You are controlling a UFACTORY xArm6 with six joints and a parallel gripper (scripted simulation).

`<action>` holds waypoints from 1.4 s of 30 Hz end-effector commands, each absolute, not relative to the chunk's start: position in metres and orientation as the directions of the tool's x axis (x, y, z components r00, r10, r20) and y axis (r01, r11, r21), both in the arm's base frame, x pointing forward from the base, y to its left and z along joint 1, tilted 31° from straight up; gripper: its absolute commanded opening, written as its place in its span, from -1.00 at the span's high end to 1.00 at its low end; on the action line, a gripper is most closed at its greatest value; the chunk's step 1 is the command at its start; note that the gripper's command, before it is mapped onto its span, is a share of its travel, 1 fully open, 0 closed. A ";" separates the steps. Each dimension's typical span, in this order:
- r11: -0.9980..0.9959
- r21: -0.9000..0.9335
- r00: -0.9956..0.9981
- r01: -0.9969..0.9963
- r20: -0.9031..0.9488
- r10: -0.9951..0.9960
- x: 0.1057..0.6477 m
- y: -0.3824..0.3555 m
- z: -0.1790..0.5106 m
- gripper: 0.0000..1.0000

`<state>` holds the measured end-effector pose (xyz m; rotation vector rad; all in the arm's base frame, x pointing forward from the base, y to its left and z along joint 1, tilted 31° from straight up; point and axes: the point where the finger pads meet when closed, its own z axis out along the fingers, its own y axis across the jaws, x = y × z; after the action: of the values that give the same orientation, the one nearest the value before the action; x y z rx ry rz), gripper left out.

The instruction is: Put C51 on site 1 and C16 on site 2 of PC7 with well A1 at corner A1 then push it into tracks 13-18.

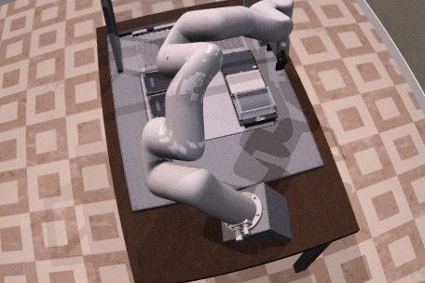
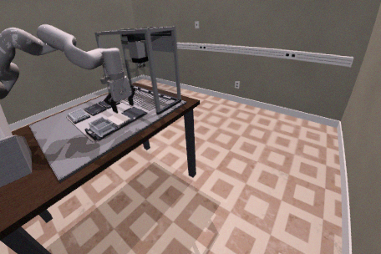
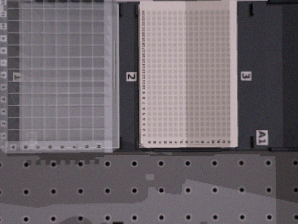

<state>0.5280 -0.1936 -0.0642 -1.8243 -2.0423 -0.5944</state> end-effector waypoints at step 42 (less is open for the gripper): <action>0.087 0.087 -0.120 0.992 0.509 0.853 0.531 -0.165 -0.113 -1.00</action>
<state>0.5292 -0.1652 -0.1118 -1.8246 -2.0413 -0.5941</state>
